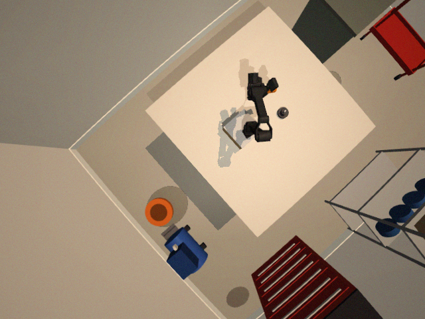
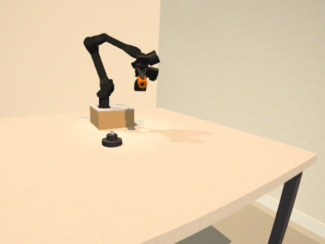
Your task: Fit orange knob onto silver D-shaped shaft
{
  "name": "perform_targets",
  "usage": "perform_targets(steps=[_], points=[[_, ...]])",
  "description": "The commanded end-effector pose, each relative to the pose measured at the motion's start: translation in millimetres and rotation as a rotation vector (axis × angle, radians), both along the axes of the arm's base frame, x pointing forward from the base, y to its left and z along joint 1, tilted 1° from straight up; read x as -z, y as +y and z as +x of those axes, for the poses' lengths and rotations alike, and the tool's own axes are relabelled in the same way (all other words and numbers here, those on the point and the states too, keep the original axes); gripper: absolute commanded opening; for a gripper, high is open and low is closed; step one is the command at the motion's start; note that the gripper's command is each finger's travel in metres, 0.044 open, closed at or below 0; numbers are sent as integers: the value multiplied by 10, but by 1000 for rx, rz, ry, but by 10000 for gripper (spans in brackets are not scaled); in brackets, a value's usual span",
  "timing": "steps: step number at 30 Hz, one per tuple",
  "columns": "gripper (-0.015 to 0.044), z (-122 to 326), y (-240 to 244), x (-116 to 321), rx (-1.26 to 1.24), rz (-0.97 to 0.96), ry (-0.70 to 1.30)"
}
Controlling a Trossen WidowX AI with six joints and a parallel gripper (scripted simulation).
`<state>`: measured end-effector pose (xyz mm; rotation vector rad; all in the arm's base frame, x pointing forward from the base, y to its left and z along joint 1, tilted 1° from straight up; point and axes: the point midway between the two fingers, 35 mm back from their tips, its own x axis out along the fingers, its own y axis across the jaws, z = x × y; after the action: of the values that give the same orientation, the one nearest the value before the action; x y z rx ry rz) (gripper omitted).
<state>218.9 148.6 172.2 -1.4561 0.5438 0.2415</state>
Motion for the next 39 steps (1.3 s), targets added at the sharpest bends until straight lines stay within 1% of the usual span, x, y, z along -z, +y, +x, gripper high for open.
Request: perform_targets(steps=[1, 7, 12, 39], points=[[0, 5, 3, -15, 2, 2, -4], [0, 7, -1, 5, 4, 4, -10], [0, 28, -8, 77, 4, 19, 49], [0, 240, -39, 622, -13, 161, 727]])
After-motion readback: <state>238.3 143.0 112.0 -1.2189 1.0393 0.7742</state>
